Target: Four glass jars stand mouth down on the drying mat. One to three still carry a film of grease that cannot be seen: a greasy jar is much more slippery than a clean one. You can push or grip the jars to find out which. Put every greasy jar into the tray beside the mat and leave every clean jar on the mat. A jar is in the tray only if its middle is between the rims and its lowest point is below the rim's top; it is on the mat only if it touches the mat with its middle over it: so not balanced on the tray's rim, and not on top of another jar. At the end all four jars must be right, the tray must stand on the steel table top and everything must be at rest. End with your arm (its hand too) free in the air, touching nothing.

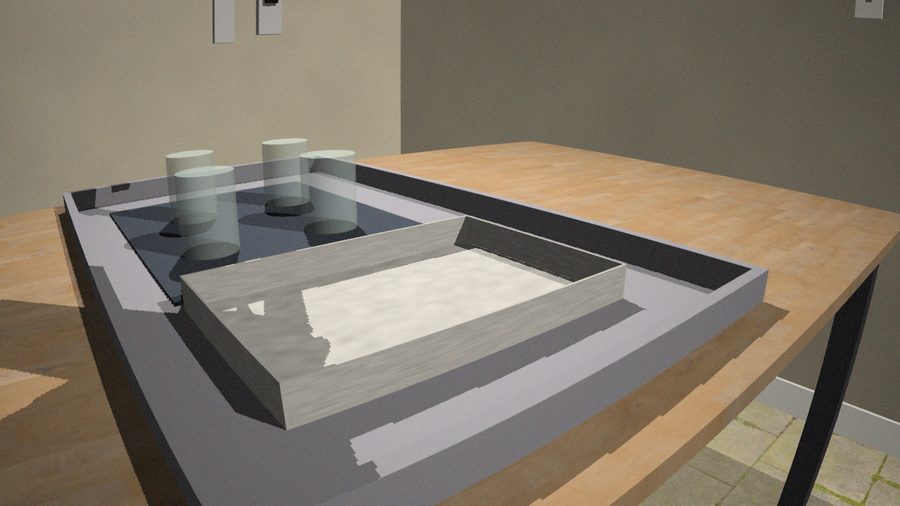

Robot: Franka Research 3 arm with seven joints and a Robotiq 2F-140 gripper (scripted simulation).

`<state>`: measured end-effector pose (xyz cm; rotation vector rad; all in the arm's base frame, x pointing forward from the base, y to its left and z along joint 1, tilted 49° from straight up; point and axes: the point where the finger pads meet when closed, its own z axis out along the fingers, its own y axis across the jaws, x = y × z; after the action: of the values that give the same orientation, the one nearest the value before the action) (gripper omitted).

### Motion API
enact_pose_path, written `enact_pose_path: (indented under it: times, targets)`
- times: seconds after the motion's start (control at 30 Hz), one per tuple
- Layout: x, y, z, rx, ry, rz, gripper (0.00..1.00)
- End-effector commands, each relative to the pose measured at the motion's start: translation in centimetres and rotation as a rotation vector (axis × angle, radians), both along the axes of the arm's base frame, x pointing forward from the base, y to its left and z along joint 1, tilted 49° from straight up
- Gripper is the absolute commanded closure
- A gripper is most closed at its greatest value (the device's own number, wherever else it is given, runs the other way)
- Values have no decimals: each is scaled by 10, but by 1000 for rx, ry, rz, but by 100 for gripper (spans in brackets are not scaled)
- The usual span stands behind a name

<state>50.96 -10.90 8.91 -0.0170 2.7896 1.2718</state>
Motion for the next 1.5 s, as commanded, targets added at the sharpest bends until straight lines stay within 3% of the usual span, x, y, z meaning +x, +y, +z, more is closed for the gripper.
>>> enact_pose_path:
  times: [0.0, 0.77, 1.13, 1.47]
  targets:
    - [2, 0, 0, -1, 33, -38, 100]
    - [2, 0, 0, -1, 33, -38, 100]
    - [6, 44, -38, -1, 33, -38, 100]
    - [8, -4, -93, -1, 33, -38, 100]
